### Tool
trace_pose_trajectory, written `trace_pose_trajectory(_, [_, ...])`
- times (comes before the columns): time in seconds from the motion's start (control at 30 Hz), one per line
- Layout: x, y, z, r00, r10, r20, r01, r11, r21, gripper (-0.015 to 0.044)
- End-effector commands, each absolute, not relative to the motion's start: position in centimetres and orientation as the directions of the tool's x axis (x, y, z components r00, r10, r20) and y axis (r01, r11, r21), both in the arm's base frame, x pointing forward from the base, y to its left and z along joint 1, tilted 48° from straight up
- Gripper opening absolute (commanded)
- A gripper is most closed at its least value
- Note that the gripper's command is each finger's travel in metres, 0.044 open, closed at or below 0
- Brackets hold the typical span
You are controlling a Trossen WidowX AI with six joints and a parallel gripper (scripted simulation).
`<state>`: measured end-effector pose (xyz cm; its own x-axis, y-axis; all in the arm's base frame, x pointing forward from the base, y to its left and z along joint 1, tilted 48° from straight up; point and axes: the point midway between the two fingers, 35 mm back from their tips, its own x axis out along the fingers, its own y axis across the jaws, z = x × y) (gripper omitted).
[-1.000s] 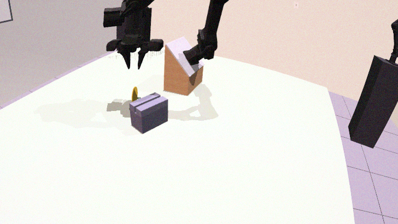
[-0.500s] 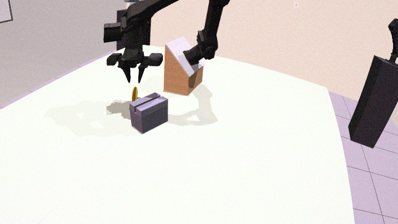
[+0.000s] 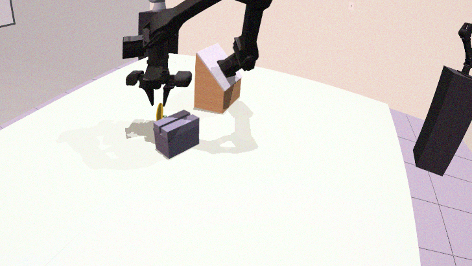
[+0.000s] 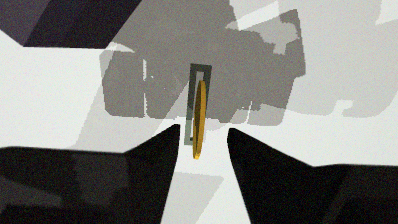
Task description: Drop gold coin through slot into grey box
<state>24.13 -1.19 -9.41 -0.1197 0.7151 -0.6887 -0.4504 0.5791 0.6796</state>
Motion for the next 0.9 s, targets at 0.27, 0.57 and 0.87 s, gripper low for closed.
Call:
trace_pose_trajectory(0.27, [23.7, 0.3, -10.8, -0.122, 0.721, -0.682, -0.441, 0.577, 0.688, 0.0161])
trace_pose_trajectory(0.57, [23.5, 1.3, -11.7, -0.122, 0.722, -0.681, -0.44, 0.576, 0.689, 0.0161])
trace_pose_trajectory(0.87, [23.2, 2.4, -12.6, -0.123, 0.724, -0.679, -0.441, 0.573, 0.691, 0.0161])
